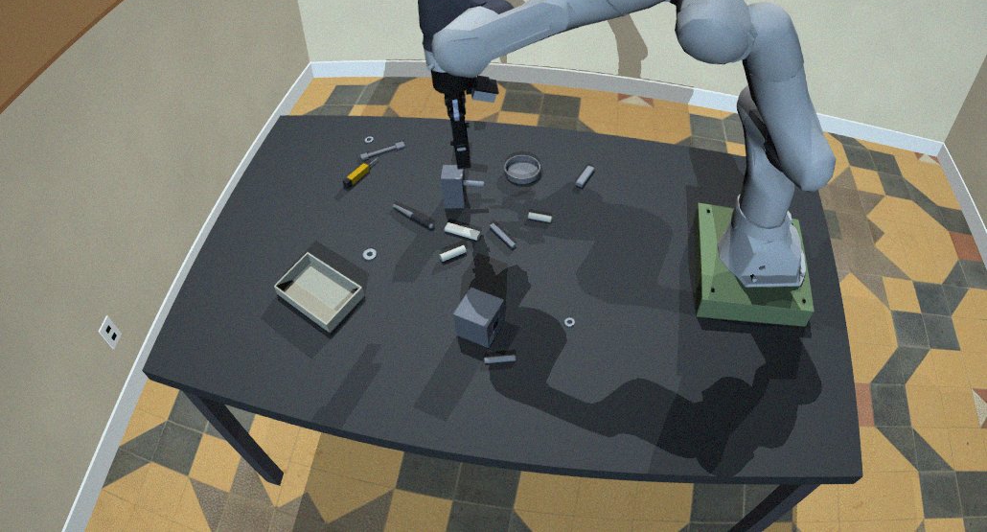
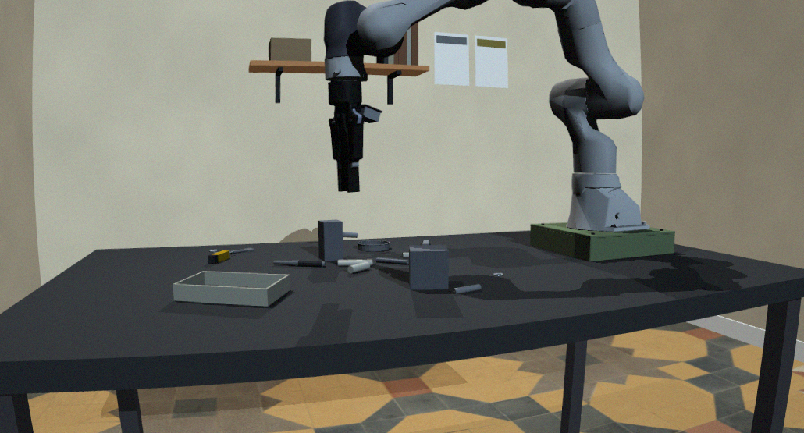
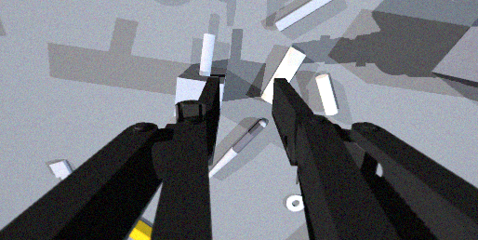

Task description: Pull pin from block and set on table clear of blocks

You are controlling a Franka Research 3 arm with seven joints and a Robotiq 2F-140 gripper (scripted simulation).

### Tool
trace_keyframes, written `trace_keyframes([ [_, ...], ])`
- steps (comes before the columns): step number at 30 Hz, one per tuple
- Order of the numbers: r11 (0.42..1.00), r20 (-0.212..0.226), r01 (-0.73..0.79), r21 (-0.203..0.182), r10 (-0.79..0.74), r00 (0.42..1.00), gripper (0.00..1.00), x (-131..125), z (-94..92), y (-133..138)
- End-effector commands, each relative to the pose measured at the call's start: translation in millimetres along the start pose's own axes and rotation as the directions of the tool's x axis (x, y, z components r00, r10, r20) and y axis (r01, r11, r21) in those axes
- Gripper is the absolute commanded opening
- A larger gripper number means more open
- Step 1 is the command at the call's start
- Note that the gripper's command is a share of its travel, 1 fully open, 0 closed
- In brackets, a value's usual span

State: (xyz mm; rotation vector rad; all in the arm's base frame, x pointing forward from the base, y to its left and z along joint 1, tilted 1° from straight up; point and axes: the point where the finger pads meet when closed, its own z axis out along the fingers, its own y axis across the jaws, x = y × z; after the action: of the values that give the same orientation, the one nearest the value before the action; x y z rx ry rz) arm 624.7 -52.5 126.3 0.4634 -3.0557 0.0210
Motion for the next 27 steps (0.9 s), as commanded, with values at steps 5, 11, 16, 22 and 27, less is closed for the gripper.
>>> trace_keyframes([
  [5,1.0,0.002,0.013,0.003,-0.013,1.0,0.32,-1.6,-2.4,1.8],
  [11,1.0,0.002,0.014,0.003,-0.014,1.0,0.32,-1.8,-2.7,2.0],
  [16,1.0,0.002,0.014,0.003,-0.014,1.0,0.32,-1.8,-2.7,2.0],
  [22,1.0,0.002,0.014,0.003,-0.014,1.0,0.32,-1.7,-1.5,2.3],
  [27,1.0,-0.004,0.017,0.001,-0.017,1.0,0.32,-0.6,11.5,6.3],
])
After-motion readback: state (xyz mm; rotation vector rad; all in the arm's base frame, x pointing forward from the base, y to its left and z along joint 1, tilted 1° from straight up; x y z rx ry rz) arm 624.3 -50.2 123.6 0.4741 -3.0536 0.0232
